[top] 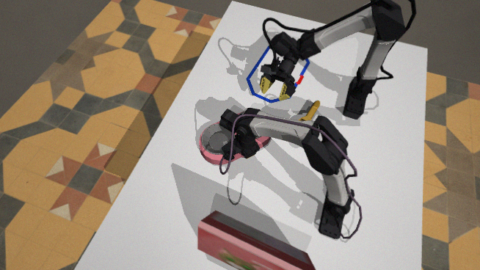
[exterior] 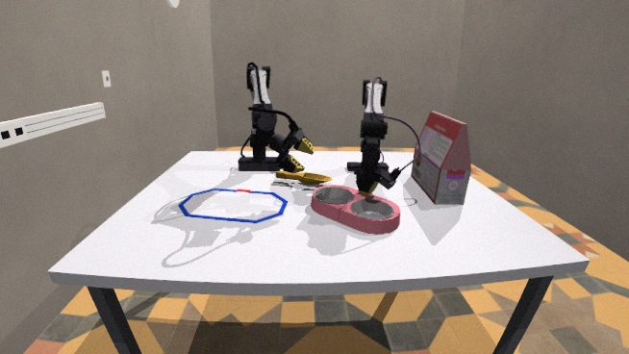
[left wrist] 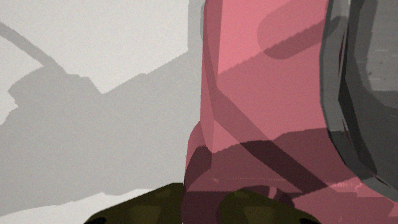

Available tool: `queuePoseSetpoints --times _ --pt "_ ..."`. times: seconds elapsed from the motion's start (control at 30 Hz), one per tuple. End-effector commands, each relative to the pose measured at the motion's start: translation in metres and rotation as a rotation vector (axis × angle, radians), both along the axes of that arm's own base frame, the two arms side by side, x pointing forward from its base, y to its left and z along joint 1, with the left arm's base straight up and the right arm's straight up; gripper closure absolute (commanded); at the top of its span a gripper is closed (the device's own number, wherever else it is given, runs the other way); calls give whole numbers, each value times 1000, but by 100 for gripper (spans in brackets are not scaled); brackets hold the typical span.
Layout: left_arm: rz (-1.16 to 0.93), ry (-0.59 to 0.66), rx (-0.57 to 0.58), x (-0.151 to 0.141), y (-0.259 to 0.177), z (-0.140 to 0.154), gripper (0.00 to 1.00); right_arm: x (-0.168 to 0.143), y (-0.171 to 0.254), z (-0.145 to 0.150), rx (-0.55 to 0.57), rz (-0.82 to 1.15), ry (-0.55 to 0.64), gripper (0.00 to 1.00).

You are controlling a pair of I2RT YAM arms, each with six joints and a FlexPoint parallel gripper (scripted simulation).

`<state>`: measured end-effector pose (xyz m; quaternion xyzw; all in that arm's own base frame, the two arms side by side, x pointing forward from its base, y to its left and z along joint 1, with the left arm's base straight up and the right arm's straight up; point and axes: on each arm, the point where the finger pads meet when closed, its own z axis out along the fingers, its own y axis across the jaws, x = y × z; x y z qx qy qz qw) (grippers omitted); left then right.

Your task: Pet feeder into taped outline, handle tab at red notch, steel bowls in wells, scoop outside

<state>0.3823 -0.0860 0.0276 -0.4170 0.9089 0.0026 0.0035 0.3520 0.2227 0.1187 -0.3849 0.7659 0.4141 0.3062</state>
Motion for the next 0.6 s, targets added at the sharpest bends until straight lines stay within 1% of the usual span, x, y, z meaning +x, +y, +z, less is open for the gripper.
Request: queuePoseSetpoints --times 0.0,0.03,0.27,0.33,0.4,0.47,0.53,0.57 --pt "-18 -4 -8 -2 -5 2 72 -2 -4 21 28 7 -60 9" --pt "-18 -4 -8 -2 -5 2 66 -3 -5 20 29 5 -57 9" --pt "-26 -57 -29 1 -6 41 66 -3 -13 29 65 -14 -57 9" --pt "-26 -64 -30 1 -5 48 66 -4 -15 31 72 -17 -60 9" --pt "-24 -45 -26 2 -9 43 66 -4 -16 34 84 -18 -62 9" --pt "-17 -58 -28 4 -11 57 66 -4 -17 39 98 -18 -69 9" --pt "-17 -58 -28 4 -11 57 66 -4 -17 39 98 -18 -69 9" --pt "-19 -67 -28 3 -10 67 66 -4 -18 38 97 -18 -67 9"
